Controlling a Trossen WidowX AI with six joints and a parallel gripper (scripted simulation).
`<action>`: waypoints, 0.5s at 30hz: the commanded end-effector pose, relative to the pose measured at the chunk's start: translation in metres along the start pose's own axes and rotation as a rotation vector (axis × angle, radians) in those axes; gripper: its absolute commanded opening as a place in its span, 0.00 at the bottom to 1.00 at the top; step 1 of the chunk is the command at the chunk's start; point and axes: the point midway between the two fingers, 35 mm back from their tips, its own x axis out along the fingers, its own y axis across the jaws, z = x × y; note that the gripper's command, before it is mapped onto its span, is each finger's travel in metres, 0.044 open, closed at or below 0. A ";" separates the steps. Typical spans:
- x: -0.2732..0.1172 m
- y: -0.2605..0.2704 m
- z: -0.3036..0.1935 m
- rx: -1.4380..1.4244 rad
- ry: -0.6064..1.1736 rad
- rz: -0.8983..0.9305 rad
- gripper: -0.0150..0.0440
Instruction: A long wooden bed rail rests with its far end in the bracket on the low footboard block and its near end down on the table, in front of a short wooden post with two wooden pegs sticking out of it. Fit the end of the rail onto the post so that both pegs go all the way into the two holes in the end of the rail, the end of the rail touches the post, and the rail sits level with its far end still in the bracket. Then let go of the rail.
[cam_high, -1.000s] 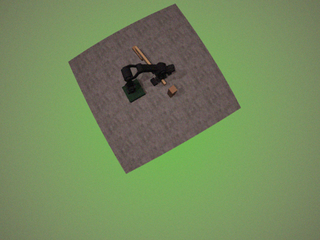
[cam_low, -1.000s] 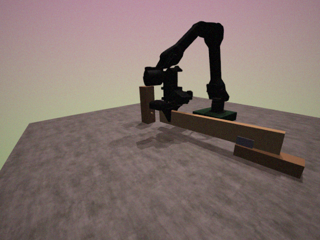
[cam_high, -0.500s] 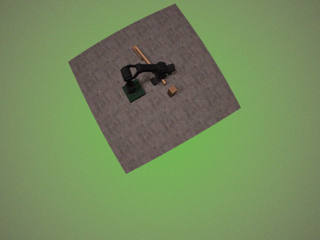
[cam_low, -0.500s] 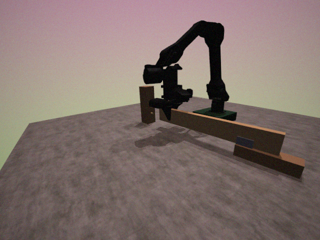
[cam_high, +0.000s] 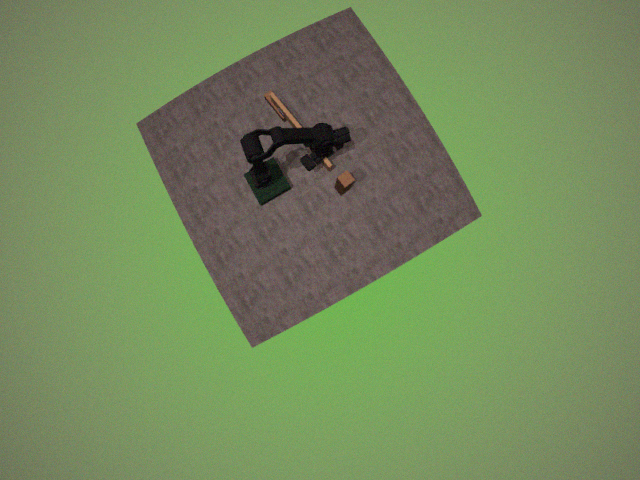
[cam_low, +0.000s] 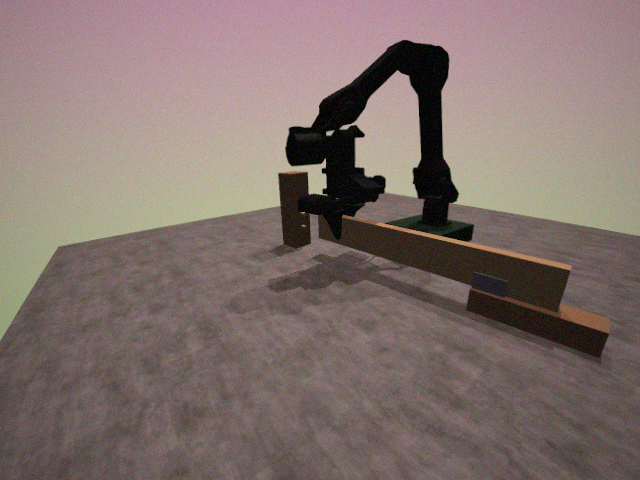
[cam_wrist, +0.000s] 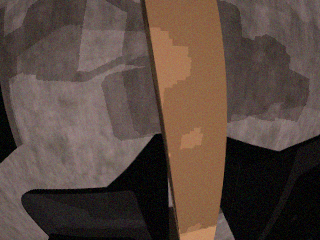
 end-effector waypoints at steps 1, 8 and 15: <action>0.000 -0.001 0.000 0.002 -0.002 -0.009 0.25; 0.003 -0.001 0.000 0.002 -0.002 -0.009 0.25; 0.001 0.000 0.000 0.002 -0.002 -0.009 0.25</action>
